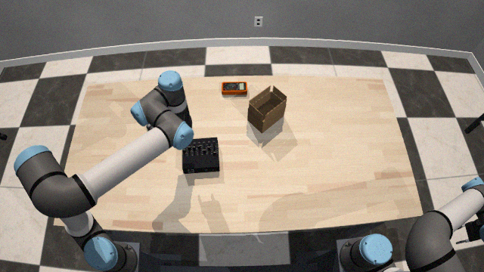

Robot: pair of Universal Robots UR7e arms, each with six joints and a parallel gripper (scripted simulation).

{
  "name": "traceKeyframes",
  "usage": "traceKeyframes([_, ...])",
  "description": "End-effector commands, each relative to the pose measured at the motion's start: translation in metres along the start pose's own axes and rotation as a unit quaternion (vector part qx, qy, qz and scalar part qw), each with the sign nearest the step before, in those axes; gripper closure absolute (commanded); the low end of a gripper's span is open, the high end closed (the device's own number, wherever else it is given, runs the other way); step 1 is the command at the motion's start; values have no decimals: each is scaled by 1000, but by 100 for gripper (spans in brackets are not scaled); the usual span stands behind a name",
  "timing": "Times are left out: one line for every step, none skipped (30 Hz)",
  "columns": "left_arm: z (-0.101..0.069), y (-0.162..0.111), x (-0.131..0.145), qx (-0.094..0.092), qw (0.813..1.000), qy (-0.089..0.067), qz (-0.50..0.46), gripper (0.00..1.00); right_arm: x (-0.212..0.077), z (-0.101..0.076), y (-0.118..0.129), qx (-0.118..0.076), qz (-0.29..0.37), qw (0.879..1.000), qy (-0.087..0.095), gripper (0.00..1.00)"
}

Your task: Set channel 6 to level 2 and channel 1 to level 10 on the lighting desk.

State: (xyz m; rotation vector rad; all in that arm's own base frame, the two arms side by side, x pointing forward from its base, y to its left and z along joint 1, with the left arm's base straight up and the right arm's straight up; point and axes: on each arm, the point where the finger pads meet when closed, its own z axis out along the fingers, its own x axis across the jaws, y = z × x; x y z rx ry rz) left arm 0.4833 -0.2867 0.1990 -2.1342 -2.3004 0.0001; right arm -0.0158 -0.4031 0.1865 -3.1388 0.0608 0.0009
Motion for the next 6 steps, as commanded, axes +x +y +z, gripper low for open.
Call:
traceKeyframes([-1,1,-1,-1,1000,-1,0,0,0,0,1,-1,0,1000,0,0])
traceKeyframes([-1,1,-1,-1,1000,-1,0,0,0,0,1,-1,0,1000,0,0])
traceKeyframes([-1,1,-1,-1,1000,-1,0,0,0,0,1,-1,0,1000,0,0])
traceKeyframes([-1,1,-1,-1,1000,-1,0,0,0,0,1,-1,0,1000,0,0])
traceKeyframes([-1,1,-1,-1,1000,-1,0,0,0,0,1,-1,0,1000,0,0])
traceKeyframes([-1,1,-1,-1,1000,-1,0,0,0,0,1,-1,0,1000,0,0])
